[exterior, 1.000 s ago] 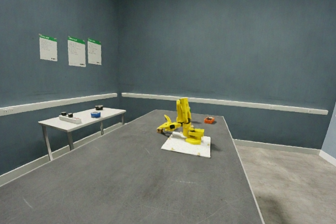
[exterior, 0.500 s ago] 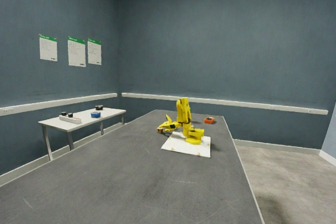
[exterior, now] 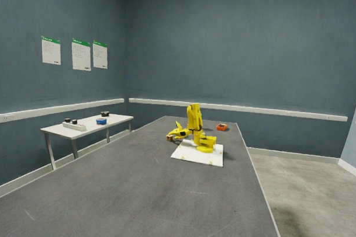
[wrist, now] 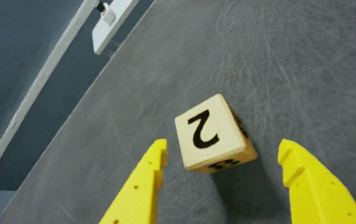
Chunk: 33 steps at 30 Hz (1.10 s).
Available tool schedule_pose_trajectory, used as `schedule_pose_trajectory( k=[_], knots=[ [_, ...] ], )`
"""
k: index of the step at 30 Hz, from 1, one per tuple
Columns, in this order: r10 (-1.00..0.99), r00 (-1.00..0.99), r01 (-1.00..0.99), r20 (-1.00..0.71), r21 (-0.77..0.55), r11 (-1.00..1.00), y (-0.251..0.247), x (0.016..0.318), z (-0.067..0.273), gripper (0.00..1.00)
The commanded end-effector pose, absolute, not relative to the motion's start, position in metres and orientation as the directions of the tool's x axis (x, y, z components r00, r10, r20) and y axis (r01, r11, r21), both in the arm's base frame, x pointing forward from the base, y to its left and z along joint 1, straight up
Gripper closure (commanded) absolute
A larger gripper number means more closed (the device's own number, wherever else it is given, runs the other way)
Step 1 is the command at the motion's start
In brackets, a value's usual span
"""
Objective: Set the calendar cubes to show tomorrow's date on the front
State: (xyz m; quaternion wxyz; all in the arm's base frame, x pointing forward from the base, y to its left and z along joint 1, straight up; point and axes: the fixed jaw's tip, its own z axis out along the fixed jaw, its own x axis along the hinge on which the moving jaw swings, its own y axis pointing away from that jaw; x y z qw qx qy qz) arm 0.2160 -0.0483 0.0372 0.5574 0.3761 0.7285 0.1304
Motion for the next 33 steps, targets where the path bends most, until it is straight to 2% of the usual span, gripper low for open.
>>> schedule_pose_trajectory(
  k=[1, 29, 33],
  knots=[
    [0.764, 0.035, 0.281, -0.644, 0.74, 0.611, -0.048, 0.217, 0.068, 0.65],
    [0.757, 0.041, 0.278, -0.653, 0.735, 0.619, -0.048, 0.219, 0.07, 0.65],
    [0.766, 0.09, 0.236, -0.636, 0.761, 0.604, -0.049, 0.221, 0.081, 0.65]
  ],
)
